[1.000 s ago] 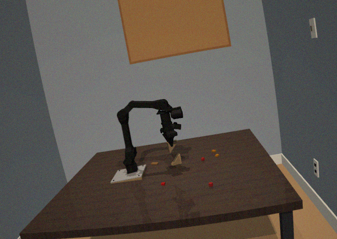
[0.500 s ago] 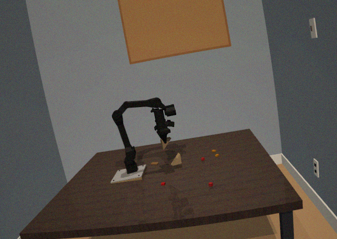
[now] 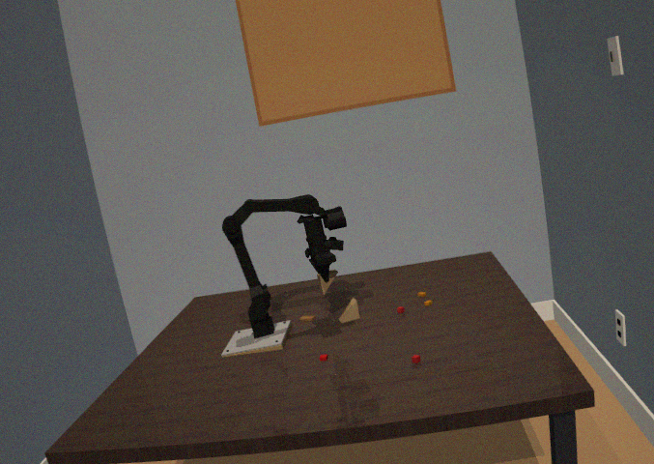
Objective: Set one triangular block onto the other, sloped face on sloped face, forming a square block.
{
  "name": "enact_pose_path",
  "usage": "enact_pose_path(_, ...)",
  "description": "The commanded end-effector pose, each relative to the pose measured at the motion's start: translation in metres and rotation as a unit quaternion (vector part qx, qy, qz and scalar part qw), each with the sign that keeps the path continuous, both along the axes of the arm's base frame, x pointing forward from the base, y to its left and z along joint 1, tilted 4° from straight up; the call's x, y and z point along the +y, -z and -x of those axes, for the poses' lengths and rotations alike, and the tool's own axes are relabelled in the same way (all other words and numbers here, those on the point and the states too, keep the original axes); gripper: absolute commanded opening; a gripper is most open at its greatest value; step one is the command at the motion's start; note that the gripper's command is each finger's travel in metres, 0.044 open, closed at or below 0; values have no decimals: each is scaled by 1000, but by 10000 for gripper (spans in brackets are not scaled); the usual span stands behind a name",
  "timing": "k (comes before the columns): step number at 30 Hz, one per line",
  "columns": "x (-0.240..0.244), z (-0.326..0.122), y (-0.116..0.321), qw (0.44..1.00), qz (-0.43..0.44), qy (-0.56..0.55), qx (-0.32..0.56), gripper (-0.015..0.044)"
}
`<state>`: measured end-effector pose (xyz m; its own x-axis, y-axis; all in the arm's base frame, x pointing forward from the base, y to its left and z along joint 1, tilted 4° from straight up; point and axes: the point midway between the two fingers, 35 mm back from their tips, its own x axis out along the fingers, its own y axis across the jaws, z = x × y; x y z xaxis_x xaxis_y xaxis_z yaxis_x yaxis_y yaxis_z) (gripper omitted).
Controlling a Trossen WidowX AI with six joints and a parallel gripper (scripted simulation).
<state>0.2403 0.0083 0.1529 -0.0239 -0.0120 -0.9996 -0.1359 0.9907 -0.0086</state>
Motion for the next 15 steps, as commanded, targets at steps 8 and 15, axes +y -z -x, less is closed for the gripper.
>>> enact_pose_path(8, 4, -14, 53, 1000, -1, 1, 10, 0)
enact_pose_path(15, 5, -17, 62, 1000, -1, 1, 10, 0)
